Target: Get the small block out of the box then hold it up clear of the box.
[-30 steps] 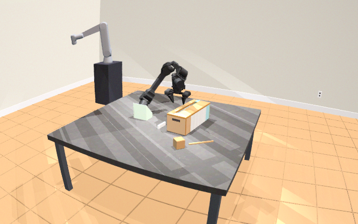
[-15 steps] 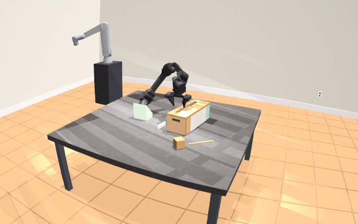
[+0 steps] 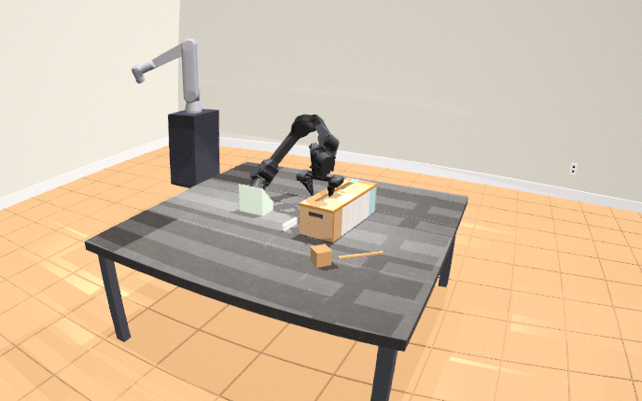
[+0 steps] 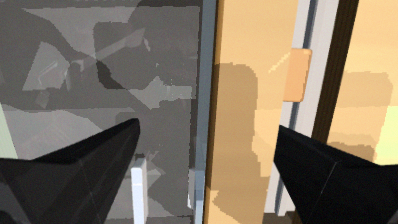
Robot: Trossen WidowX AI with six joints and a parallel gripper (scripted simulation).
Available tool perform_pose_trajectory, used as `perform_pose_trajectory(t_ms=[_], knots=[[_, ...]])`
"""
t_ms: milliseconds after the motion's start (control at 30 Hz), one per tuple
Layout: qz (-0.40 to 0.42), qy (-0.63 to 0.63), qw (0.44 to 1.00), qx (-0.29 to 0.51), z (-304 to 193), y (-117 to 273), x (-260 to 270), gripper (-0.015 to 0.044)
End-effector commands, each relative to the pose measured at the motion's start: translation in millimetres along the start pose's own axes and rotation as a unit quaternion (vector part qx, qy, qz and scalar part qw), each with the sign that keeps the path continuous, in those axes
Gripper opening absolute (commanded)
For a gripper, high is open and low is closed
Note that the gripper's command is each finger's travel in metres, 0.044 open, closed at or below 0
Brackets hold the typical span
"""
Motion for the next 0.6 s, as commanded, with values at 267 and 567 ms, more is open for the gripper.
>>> perform_pose_trajectory(t_ms=[267,567], knots=[[0.005,-0.008,1.000,-0.008,-2,-21,1,0.0400],[0.003,-0.003,1.000,-0.004,6,-19,-1,0.0400]])
Point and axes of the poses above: the point midway between the two fingers, 35 mm back from their tips, its own y axis back along the fingers, its own x axis across the jaws, z = x × y, the point moved 3 cm from there along y, back along the fingers, and after that the axes turned 3 degrees about y, right-handed, at the moved point
